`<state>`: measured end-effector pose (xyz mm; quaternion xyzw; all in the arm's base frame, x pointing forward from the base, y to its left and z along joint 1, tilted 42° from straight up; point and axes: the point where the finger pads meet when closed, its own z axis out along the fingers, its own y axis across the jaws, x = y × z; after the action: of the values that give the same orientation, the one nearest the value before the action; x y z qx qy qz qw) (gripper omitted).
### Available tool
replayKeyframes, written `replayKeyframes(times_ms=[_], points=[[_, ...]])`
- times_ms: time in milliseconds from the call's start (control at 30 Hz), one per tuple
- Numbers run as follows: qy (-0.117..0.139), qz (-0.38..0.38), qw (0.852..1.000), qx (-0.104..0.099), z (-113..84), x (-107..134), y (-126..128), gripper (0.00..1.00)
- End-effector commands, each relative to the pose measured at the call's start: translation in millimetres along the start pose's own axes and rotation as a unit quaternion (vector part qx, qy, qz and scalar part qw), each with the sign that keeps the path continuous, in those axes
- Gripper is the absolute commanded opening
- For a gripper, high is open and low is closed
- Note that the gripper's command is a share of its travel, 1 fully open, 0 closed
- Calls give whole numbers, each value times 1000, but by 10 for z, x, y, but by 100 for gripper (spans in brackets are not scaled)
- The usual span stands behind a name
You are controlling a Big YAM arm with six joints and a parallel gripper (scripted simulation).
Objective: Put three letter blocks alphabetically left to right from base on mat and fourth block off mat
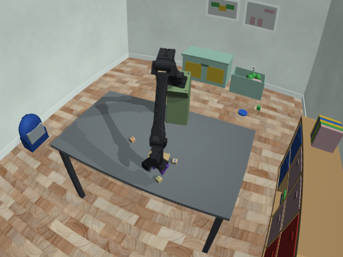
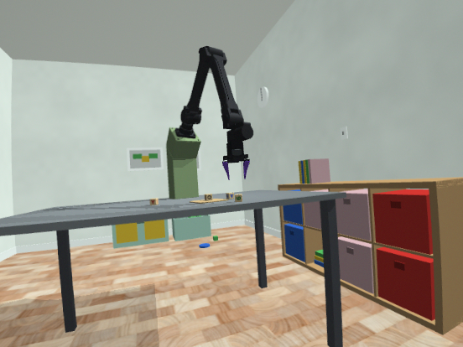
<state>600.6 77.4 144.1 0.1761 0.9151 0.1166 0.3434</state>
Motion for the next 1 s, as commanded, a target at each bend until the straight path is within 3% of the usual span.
replayKeyframes(times_ms=[0,967], points=[[-3,64,998,0,7,-103,64,64],[-8,63,998,-3,-23,-136,84,64]])
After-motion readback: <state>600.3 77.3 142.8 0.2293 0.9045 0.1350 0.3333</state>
